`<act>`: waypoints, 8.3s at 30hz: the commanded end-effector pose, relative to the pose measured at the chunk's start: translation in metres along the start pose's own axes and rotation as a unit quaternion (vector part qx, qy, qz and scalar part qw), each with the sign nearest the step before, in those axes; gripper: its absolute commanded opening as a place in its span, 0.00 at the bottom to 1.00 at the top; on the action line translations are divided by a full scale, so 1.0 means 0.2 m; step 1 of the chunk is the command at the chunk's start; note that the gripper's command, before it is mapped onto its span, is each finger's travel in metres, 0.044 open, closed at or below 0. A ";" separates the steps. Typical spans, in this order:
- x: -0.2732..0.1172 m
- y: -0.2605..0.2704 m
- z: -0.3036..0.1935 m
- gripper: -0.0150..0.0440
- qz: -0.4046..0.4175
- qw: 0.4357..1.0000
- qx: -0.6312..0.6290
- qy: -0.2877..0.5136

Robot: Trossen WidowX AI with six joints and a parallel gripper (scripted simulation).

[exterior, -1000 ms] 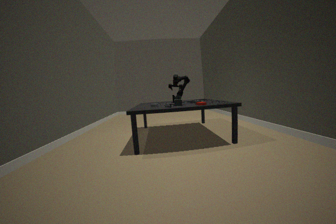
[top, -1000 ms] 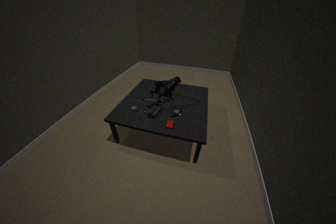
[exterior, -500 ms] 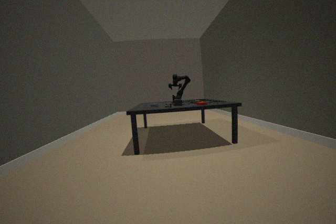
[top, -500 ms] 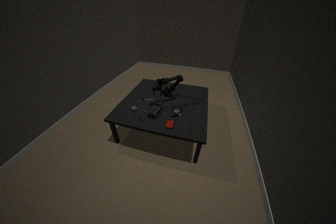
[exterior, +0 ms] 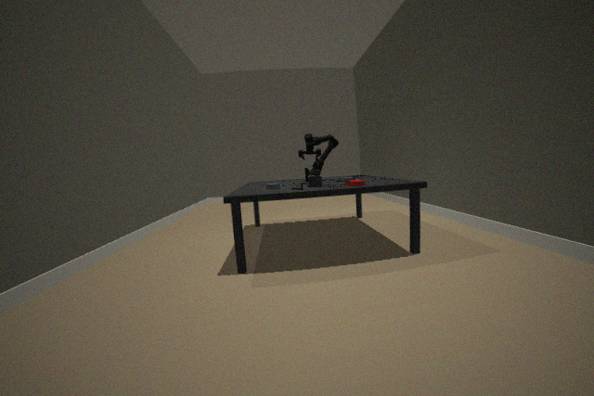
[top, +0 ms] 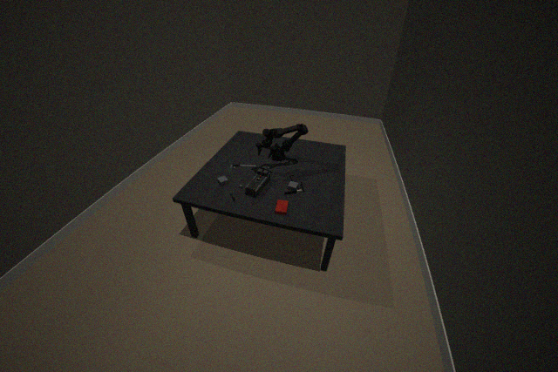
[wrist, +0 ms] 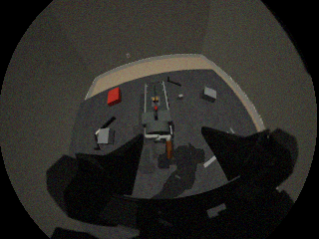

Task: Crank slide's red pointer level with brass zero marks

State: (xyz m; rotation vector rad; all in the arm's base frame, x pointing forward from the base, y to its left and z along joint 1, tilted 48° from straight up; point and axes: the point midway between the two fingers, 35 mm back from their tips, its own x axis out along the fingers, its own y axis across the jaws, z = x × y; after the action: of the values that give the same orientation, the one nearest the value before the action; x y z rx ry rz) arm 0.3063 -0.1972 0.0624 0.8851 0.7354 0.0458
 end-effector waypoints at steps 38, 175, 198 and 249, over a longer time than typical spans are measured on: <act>0.37 0.01 -0.38 1.00 0.003 1.000 0.004 0.002; 0.55 0.23 -0.58 0.25 0.006 1.000 0.006 0.001; 0.50 0.31 -0.53 0.25 0.006 1.000 0.006 0.001; 0.34 0.23 -0.37 0.25 0.005 1.000 0.005 0.001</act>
State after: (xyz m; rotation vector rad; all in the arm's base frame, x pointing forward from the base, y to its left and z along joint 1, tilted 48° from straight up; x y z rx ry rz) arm 0.3276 -0.0859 0.0270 0.8940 0.7416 0.0710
